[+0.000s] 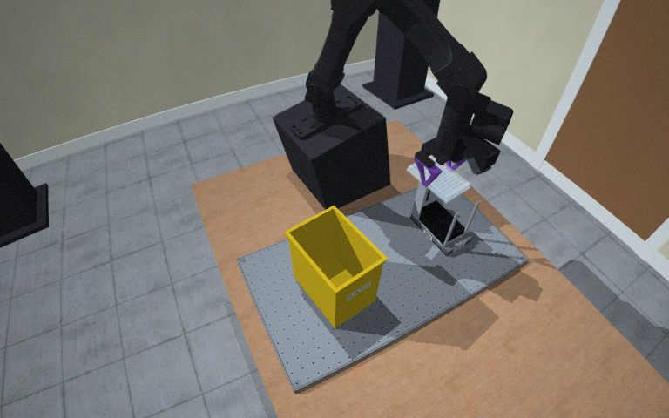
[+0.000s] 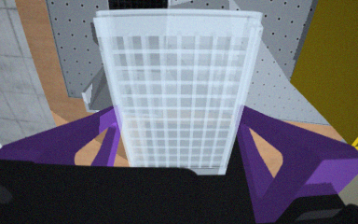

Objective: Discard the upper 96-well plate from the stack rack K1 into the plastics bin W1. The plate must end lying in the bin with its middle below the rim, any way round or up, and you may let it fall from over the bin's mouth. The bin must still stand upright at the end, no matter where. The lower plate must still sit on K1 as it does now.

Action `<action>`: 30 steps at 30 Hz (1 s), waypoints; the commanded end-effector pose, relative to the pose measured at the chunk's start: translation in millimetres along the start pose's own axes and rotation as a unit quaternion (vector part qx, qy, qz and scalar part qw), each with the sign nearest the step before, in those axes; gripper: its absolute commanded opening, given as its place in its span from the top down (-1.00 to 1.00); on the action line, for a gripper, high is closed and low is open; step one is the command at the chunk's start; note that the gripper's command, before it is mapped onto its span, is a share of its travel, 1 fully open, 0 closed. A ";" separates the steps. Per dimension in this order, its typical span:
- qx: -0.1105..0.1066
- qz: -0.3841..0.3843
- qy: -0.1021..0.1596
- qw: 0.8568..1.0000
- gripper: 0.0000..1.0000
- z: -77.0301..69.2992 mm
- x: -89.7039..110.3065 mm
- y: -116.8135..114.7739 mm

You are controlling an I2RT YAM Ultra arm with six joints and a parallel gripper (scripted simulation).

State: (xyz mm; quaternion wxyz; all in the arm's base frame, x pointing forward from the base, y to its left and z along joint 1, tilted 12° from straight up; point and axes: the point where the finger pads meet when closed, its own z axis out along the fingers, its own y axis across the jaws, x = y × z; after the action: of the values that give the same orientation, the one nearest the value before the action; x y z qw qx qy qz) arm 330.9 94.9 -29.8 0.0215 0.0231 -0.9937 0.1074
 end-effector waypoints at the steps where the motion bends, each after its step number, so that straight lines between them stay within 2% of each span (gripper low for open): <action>1: -0.004 -0.009 -0.024 1.000 1.00 -11.0 -8.5 -7.1; 30: -0.003 -0.009 -0.024 1.000 1.00 -10.2 -5.8 -91.0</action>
State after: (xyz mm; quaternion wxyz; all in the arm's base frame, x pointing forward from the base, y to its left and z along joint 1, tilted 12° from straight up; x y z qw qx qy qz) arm 334.4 13.0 -10.7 0.0170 0.0254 -0.9940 0.1047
